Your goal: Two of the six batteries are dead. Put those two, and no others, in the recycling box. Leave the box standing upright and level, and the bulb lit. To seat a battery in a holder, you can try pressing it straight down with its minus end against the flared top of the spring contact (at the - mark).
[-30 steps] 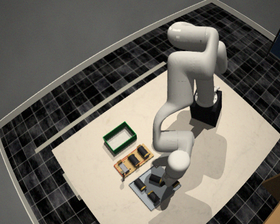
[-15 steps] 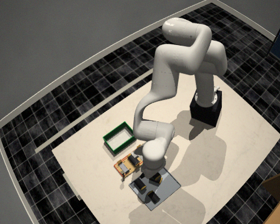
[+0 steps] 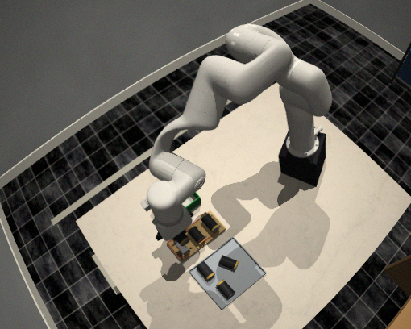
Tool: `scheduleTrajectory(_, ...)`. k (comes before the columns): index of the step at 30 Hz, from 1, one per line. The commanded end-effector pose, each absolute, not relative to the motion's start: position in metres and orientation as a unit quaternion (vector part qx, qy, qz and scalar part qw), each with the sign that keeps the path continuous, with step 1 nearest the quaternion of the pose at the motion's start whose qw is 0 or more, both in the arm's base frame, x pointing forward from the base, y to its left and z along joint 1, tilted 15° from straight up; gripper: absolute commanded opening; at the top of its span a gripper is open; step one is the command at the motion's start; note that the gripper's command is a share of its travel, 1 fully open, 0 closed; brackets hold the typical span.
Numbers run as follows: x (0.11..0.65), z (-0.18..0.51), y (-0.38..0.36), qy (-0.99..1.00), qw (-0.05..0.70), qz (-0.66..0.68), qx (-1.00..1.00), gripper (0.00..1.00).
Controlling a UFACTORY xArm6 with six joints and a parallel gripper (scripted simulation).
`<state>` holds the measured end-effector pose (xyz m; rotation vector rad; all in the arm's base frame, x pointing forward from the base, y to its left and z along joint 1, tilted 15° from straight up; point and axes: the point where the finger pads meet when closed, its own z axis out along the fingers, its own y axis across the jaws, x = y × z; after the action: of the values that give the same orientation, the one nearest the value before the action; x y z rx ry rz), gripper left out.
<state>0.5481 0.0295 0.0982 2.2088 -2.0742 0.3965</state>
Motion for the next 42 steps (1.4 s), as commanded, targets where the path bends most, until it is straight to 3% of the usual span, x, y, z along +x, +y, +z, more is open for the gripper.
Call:
scheduleTrajectory(1, 0.555, 0.102, 0.024, -0.677, 0.042, 0.128, 0.724, 0.28)
scheduleTrajectory(42, 0.56, 0.072, 0.015, -0.677, 0.042, 0.128, 0.723, 0.28)
